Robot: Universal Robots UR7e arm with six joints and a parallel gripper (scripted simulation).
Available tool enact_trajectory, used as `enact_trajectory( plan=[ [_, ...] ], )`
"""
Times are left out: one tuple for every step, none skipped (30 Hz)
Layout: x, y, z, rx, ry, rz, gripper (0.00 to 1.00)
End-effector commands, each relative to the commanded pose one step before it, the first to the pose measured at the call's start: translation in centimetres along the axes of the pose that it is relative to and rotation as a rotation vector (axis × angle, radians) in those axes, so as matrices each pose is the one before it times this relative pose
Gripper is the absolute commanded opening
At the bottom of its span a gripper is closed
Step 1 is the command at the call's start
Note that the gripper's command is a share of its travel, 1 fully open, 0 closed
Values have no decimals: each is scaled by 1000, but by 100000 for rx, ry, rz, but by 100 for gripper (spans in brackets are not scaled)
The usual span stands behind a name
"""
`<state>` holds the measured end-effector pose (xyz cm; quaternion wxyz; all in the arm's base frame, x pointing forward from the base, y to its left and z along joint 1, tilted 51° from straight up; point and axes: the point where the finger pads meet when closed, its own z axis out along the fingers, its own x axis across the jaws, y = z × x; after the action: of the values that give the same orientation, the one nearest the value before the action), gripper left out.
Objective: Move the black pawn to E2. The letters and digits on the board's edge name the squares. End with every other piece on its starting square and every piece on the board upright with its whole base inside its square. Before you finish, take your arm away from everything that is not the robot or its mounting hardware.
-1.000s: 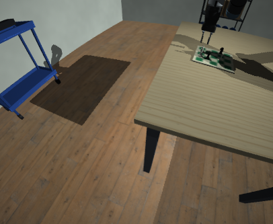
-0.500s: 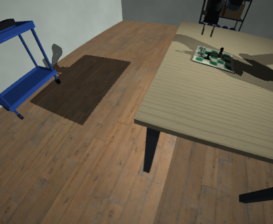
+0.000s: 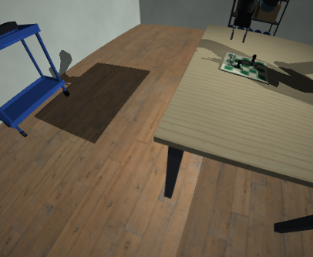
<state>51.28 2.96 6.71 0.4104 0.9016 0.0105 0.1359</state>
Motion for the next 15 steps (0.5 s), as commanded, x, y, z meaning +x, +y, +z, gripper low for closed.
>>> enact_trajectory(
  plan=[
    [274, 113, -211, -8, 531, 416, 100],
    [0, 0, 0, 0, 0, 0, 100],
    [1, 0, -5, 1, 4, 2, 100],
    [9, 2, -35, 5, 26, 10, 100],
    [26, 7, -90, 12, 73, 36, 100],
    [44, -3, -140, 18, 121, 42, 100],
    [14, 6, -136, -8, 15, 18, 100],
    [0, 4, -183, -12, 1, 0, 100],
    [1, 4, -233, -12, 1, 0, 100],
    [0, 3, -285, -8, 1, 0, 100],
    [1, 0, -333, 4, -1, 1, 100],
    [0, 0, 0, 0, 0, 0, 100],
    [0, 0, 0, 0, 0, 0, 100],
    [1, 0, -377, 3, 0, 1, 100],
    [0, 0, -415, 3, 0, 1, 100]
  ],
)
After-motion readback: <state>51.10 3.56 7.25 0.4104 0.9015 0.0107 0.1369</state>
